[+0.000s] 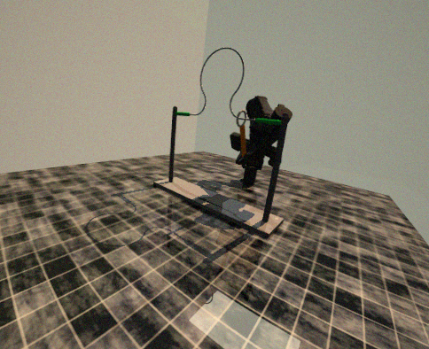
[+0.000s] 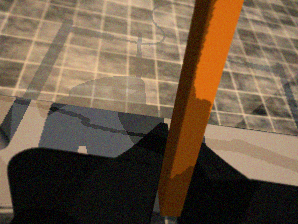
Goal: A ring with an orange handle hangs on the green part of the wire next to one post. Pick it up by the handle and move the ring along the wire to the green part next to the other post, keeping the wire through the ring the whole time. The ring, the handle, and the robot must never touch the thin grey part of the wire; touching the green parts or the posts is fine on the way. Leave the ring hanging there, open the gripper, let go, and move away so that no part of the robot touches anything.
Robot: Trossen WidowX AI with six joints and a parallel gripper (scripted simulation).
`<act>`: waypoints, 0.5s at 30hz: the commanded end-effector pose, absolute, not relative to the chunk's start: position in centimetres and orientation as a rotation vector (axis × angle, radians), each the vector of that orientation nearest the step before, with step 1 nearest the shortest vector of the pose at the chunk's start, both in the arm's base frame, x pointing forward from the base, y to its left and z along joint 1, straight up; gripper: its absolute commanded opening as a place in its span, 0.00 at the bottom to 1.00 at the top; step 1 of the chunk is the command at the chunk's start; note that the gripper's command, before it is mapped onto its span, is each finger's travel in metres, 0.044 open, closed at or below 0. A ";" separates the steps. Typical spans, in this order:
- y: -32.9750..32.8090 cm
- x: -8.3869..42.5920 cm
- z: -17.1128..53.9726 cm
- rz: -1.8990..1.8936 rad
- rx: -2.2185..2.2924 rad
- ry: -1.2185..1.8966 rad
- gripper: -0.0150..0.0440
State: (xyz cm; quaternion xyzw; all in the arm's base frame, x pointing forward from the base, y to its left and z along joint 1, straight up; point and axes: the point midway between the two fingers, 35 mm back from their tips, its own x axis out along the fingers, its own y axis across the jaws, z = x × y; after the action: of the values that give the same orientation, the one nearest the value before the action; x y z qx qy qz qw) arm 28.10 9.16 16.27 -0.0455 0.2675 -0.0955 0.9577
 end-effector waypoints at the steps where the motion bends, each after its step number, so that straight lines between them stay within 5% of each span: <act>1: 10.1 28.1 16.2 -0.179 -0.054 0.548 0.00; 15: 12.0 28.2 16.2 -0.164 -0.005 0.548 0.00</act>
State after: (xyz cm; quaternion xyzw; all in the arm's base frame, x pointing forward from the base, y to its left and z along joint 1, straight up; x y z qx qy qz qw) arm 28.19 11.70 16.19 -0.0052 0.2703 -0.0800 0.9594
